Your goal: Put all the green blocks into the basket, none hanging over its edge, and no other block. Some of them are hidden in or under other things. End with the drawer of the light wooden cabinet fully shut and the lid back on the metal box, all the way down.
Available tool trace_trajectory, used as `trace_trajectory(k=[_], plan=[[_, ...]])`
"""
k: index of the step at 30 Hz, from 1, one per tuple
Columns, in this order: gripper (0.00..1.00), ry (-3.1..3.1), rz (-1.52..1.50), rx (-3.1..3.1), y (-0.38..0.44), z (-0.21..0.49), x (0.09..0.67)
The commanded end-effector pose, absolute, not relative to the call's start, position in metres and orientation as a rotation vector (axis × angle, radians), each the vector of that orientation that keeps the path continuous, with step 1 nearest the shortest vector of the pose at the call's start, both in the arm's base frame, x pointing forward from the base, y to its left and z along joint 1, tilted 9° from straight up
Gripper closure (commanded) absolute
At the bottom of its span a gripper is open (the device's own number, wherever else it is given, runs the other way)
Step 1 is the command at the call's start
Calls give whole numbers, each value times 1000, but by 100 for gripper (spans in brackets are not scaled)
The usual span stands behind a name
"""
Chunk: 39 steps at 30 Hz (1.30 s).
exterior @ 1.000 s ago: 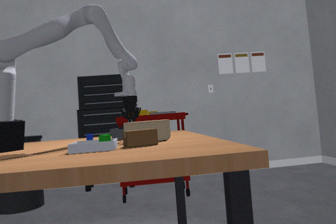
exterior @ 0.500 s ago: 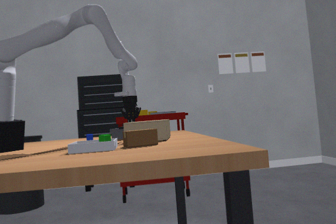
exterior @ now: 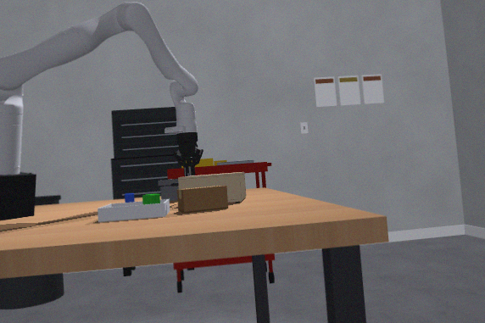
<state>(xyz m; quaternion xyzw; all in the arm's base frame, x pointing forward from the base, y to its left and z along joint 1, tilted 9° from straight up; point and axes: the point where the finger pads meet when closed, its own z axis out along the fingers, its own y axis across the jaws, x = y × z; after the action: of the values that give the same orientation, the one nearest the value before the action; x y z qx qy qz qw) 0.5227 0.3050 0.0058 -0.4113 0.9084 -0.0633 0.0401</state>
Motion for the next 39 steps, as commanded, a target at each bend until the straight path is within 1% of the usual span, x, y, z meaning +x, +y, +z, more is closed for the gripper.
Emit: trace_trajectory(k=[1, 20, 39], plan=[[90, 2781, -193, -1259, 306, 16, 522], [90, 2781, -193, -1259, 311, 72, 515], [90, 2781, -193, -1259, 313, 98, 512]])
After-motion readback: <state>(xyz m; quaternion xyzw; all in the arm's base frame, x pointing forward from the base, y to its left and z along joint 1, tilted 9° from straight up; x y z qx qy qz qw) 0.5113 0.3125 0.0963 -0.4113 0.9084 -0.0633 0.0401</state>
